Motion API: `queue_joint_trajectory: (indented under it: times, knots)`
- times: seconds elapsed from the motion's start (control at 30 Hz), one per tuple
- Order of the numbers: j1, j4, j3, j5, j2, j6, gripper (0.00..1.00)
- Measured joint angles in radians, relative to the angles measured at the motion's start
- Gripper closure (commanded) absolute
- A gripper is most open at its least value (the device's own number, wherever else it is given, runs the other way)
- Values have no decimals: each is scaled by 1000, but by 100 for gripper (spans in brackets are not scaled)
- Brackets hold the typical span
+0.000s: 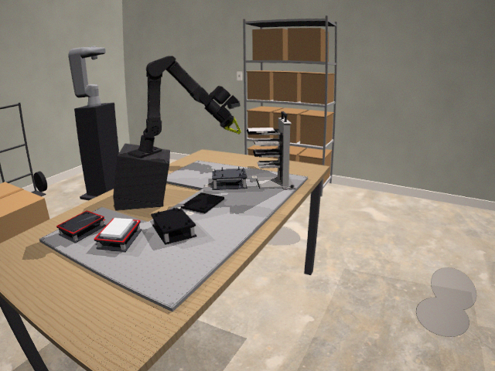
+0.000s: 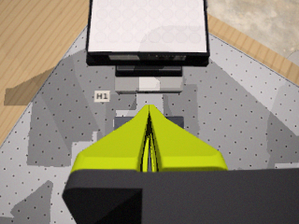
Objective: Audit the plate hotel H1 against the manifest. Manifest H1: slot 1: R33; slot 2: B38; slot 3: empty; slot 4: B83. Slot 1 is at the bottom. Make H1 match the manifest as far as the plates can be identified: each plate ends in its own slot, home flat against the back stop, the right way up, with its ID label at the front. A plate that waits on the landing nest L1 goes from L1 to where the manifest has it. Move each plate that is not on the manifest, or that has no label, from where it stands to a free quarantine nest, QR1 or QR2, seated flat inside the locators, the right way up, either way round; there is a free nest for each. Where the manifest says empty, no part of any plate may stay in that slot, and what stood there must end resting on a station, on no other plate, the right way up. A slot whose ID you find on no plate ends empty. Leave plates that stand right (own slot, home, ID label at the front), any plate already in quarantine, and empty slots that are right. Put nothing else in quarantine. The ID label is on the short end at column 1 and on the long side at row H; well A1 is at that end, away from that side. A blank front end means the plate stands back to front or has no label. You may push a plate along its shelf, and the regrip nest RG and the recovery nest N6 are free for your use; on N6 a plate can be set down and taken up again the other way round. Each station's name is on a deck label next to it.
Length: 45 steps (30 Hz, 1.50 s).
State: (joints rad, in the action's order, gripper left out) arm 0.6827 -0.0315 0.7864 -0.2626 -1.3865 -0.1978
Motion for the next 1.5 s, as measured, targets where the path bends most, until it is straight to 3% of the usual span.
queue_joint_trajectory:
  times: [1.5]
  knots:
    - [-26,3,98,24,-82,16,100]
